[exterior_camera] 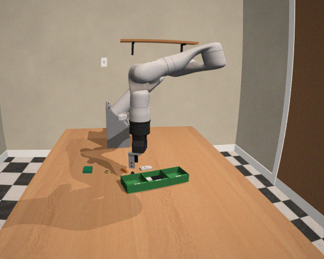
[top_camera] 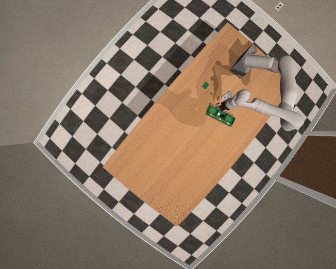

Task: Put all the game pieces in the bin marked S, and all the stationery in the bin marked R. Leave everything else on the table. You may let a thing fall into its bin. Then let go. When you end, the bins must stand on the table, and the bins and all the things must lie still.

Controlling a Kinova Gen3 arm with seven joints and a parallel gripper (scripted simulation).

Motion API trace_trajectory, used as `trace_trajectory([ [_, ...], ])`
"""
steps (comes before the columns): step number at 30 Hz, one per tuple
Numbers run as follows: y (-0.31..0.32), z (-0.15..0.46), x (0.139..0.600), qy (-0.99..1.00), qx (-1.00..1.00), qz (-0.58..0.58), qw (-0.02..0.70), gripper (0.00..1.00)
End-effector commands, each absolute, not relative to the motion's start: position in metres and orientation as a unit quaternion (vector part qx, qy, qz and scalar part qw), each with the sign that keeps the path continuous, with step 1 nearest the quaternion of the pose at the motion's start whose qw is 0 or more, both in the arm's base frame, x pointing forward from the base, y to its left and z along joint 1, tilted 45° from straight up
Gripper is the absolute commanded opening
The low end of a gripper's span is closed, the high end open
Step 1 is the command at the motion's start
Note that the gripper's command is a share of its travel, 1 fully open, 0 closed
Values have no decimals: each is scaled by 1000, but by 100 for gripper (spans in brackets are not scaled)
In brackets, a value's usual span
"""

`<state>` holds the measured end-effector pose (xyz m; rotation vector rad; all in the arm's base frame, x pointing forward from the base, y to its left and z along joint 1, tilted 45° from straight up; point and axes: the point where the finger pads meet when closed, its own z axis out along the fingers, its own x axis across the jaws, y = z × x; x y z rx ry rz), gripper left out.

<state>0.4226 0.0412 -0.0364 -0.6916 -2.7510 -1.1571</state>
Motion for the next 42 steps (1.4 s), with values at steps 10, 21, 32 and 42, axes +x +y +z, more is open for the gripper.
trace_trajectory([
  [10, -20, -96, 373, -806, -455, -352, 139, 100],
  [21, -66, -140, 333, -684, -623, -312, 214, 100],
  [32, -94, -167, 308, -601, -704, -282, 252, 100],
  [42, -92, -165, 310, -601, -704, -282, 252, 100],
])
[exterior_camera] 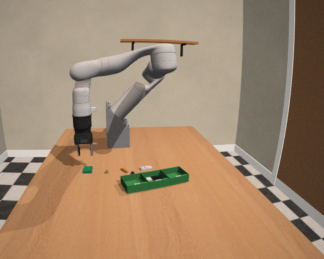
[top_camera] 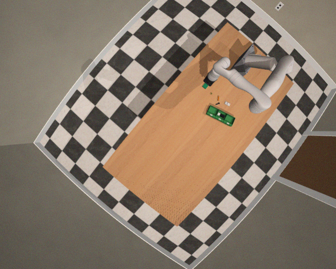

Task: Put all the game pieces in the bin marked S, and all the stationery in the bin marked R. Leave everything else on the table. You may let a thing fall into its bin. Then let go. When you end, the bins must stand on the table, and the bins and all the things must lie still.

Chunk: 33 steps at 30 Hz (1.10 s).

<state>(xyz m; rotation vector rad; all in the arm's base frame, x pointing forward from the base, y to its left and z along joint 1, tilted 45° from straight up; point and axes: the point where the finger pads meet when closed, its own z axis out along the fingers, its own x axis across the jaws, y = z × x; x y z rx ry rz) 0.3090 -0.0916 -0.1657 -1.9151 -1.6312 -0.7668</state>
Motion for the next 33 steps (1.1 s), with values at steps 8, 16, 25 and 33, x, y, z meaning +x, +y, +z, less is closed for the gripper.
trace_trajectory([
  [8, -91, -163, 312, -601, -704, -282, 252, 100],
  [16, -90, -163, 313, -601, -704, -282, 252, 100],
  [25, -90, -163, 313, -601, -704, -282, 252, 100],
  [33, -90, -163, 313, -601, -704, -282, 252, 100],
])
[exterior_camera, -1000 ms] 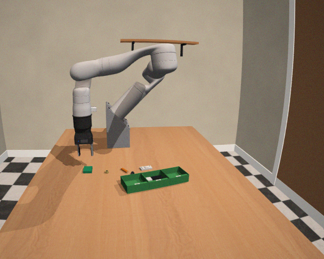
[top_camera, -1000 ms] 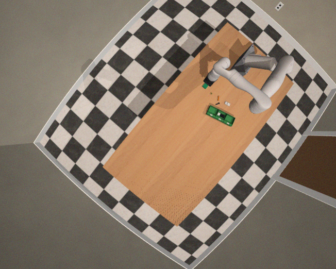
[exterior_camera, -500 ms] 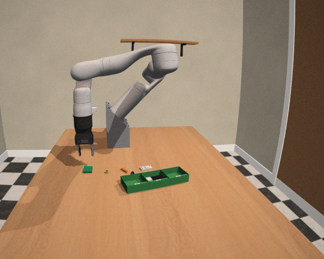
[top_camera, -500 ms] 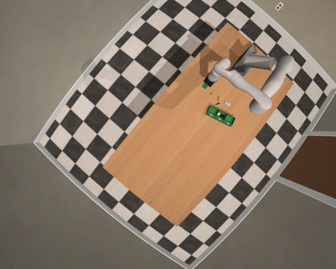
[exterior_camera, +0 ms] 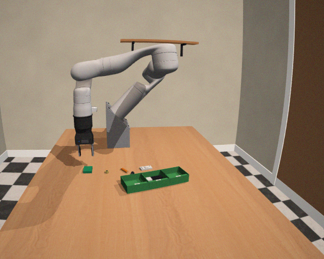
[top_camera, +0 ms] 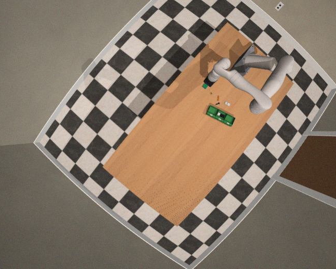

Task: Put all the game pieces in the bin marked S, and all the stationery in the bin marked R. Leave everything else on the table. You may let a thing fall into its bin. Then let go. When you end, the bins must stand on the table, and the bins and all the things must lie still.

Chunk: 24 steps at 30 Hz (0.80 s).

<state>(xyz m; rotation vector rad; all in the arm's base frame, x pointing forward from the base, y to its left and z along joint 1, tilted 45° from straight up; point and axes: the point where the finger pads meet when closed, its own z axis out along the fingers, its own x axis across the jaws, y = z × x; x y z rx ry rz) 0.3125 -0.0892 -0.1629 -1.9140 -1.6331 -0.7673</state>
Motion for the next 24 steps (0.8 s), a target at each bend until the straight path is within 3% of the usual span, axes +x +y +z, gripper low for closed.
trace_trajectory([
  [1, -90, -163, 313, -601, -704, -282, 252, 100],
  [24, -49, -204, 315, -601, -704, -282, 252, 100],
])
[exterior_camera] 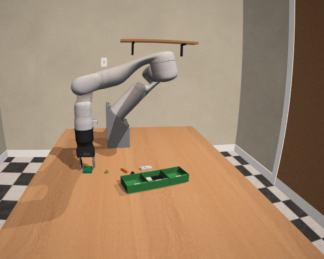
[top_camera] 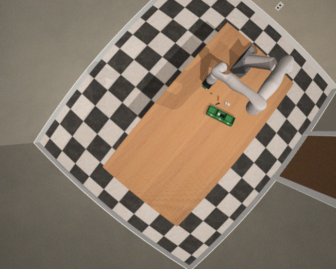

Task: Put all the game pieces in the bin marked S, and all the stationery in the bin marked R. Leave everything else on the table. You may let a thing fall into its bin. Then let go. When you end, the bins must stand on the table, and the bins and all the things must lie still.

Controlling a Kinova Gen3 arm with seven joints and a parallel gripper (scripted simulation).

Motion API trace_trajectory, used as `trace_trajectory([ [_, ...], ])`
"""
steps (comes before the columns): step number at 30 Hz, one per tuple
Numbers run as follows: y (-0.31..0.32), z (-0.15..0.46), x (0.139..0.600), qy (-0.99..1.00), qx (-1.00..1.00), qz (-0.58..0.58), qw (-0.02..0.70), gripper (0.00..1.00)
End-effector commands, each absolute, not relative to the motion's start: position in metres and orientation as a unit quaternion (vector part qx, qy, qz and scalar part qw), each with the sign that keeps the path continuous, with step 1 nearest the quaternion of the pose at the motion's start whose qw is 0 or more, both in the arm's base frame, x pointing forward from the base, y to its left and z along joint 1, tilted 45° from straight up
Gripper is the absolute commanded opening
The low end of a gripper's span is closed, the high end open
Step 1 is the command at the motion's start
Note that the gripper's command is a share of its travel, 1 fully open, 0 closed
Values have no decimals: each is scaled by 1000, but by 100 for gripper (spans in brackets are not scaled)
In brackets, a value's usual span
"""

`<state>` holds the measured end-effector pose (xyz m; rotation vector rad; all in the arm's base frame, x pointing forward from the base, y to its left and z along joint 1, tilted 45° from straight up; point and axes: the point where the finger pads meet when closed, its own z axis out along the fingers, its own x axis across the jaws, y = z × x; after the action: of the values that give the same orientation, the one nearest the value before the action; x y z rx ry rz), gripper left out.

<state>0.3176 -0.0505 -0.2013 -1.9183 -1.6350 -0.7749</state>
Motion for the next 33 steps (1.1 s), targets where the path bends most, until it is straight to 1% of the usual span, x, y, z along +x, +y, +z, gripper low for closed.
trace_trajectory([
  [1, -49, -204, 315, -601, -704, -282, 252, 100],
  [32, -41, -213, 319, -601, -704, -282, 252, 100],
  [33, -41, -213, 319, -601, -704, -282, 252, 70],
])
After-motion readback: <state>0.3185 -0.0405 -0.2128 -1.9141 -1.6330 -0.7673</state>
